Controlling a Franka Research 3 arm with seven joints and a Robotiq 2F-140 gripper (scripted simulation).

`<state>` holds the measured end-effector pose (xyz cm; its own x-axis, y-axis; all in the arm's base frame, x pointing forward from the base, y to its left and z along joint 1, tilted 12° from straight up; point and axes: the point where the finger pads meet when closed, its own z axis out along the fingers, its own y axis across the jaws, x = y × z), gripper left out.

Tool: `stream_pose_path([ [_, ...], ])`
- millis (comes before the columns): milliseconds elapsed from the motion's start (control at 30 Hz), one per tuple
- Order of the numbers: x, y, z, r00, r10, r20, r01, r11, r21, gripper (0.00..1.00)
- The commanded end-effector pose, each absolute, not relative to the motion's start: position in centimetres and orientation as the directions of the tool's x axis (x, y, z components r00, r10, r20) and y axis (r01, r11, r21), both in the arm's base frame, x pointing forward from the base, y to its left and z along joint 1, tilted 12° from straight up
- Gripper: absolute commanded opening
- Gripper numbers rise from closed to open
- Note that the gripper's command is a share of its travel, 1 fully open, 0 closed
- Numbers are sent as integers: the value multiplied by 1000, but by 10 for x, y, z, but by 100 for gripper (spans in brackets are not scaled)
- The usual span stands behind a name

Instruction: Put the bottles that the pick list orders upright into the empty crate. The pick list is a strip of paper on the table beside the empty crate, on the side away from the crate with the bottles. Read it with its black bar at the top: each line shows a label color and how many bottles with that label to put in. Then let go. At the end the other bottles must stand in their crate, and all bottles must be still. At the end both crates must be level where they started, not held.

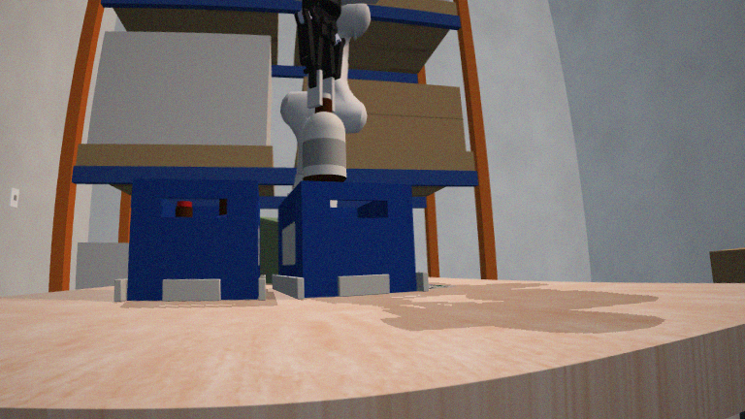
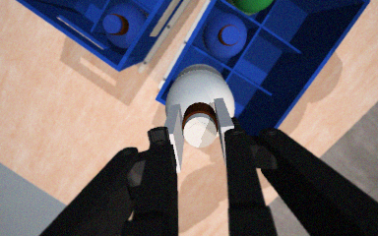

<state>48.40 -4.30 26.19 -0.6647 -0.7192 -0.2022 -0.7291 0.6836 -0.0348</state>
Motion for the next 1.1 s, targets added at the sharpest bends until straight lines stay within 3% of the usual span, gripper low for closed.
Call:
stream_pose_path([
  [0,487,-45,265,-664,-718,-209,-727,685,-42,0],
  [1067,494,-40,239,-664,-718,-209,-727,685,-42,0],
])
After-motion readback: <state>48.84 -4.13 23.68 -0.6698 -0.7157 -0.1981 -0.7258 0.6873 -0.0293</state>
